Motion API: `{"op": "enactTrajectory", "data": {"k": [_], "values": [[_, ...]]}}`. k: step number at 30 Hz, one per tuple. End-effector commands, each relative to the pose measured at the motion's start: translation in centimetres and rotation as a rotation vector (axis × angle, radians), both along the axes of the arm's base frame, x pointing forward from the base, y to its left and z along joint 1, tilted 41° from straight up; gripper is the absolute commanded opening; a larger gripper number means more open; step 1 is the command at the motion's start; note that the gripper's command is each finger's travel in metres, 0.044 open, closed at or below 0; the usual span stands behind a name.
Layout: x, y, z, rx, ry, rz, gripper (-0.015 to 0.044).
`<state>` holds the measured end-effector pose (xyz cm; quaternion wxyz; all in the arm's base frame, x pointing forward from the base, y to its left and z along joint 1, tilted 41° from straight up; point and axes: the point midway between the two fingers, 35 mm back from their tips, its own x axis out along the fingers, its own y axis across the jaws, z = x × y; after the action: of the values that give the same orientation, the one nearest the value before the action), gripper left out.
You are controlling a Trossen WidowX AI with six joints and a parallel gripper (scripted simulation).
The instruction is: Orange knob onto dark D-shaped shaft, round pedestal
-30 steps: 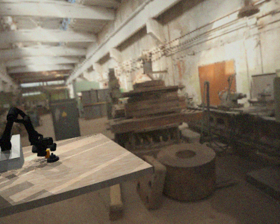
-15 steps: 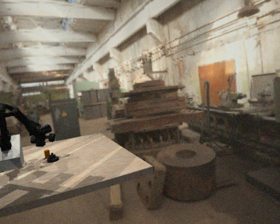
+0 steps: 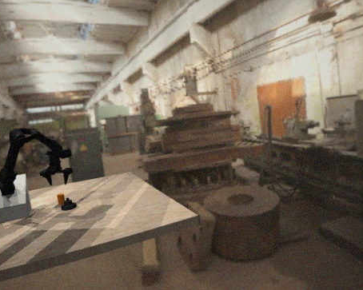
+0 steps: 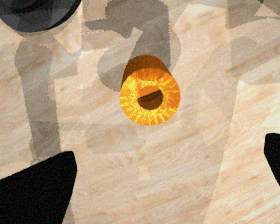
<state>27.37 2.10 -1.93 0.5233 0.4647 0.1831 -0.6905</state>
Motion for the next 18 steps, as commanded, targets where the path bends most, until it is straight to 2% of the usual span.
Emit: {"op": "enactTrajectory", "data": {"k": [1, 10, 18], "values": [[0.22, 0.15, 0.74, -0.112, 0.0, 0.011, 0.044], [0.22, 0.15, 0.74, -0.112, 0.01, 0.024, 0.044], [0.23, 0.15, 0.75, -0.095, 0.435, 0.593, 0.044]]}}
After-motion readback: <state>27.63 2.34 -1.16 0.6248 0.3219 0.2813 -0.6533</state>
